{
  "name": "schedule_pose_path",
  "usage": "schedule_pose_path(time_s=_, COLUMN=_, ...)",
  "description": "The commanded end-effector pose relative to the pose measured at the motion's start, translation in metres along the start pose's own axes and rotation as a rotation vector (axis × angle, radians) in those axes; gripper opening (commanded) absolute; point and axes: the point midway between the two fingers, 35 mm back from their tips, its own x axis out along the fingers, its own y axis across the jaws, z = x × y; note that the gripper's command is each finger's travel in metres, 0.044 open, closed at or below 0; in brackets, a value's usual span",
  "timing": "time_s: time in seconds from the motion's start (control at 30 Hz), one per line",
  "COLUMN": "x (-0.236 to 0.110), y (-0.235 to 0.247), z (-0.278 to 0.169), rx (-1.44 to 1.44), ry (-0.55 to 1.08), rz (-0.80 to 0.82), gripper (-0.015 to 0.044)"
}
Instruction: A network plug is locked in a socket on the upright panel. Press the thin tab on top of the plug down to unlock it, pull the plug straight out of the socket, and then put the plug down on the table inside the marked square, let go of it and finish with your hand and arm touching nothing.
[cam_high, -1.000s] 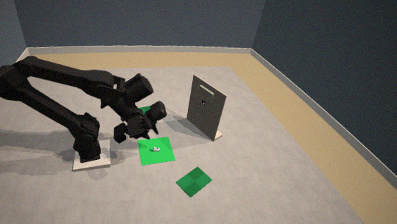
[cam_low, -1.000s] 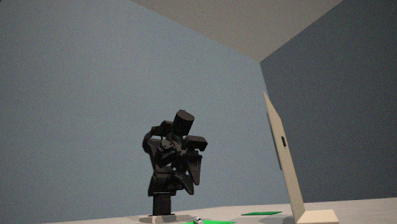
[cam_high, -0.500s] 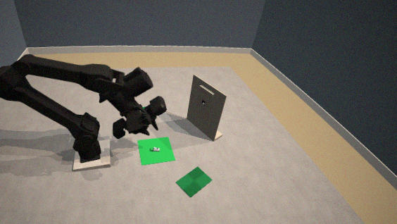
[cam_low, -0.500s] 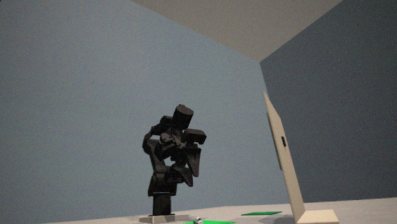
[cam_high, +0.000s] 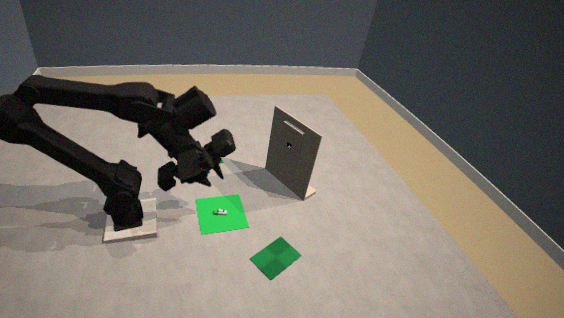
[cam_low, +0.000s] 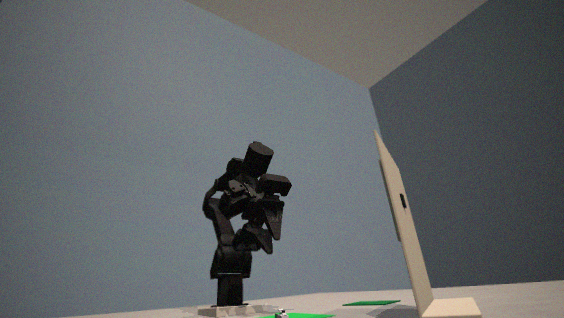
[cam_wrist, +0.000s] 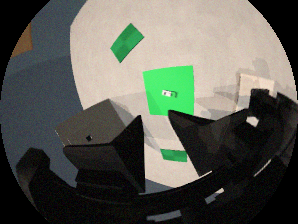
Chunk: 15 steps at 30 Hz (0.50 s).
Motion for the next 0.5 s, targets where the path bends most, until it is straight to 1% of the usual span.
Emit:
schedule_pose_path(time_s=0.0, x=-0.006, y=0.004, z=-0.001, rx=-0.006, ry=0.006, rz=0.006, gripper=0.0156)
schedule_pose_path(time_s=0.13, x=-0.005, y=0.003, z=0.0, rx=0.0, ry=0.0, rz=0.0, gripper=0.0156)
schedule_pose_path(time_s=0.47, x=-0.027, y=0.021, z=0.0, rx=-0.007, ry=0.001, rz=0.003, gripper=0.0156)
